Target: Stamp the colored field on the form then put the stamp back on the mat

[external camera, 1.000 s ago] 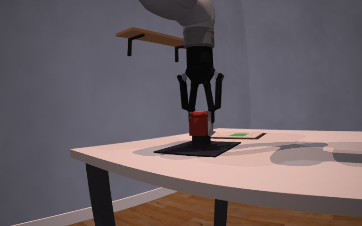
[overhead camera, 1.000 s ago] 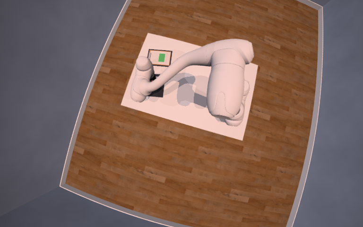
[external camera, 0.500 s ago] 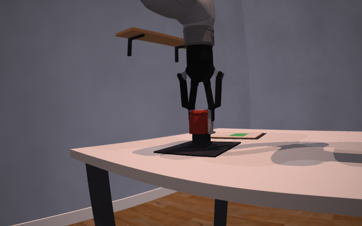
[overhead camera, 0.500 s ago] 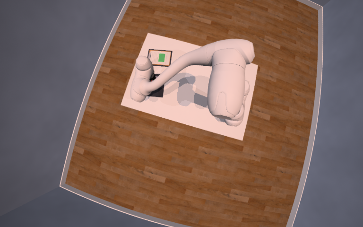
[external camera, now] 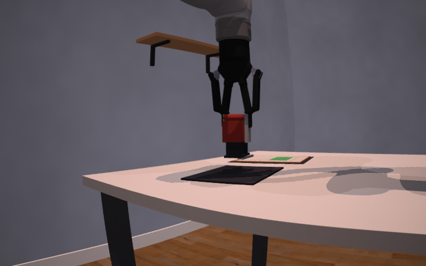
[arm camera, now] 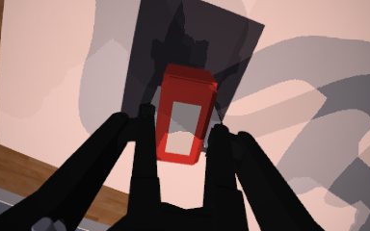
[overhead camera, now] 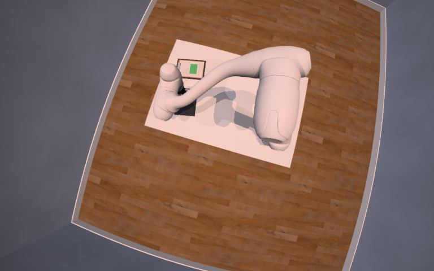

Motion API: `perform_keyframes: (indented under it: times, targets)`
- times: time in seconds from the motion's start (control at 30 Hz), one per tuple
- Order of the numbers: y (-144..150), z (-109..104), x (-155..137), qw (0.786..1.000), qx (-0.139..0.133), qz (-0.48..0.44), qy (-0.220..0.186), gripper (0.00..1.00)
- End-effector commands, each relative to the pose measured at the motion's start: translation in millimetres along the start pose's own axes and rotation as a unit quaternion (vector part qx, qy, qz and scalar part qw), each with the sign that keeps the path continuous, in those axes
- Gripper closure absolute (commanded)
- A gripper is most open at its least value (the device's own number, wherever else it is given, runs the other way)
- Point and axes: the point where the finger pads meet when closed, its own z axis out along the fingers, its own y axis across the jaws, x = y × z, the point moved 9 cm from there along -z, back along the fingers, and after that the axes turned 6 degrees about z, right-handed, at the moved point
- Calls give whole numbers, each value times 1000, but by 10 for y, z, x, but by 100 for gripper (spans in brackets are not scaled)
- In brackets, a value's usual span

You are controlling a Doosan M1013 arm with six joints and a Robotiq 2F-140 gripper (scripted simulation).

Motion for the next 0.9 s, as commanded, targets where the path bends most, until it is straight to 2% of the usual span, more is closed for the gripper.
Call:
perform_keyframes:
  times: [0.0, 0.1, 0.13, 0.2, 0.3, 0.37, 0.4, 0.47, 0.7, 0.87]
  targets:
    - [0, -2, 0, 1000, 0, 0, 0, 84]
    - [-8, -2, 83, 1000, 0, 2, 0, 84]
    - [-21, -3, 246, 1000, 0, 6, 0, 84]
    - [-33, -6, 793, 1000, 0, 19, 0, 84]
    - [33, -6, 1178, 999, 0, 47, 0, 84]
    - [33, -6, 1178, 999, 0, 47, 0, 84]
    - [92, -7, 1621, 998, 0, 55, 0, 84]
    - [151, -6, 1849, 998, 0, 64, 0, 84]
    - [305, -5, 2916, 998, 0, 66, 0, 84]
    - [314, -5, 3065, 998, 0, 66, 0, 84]
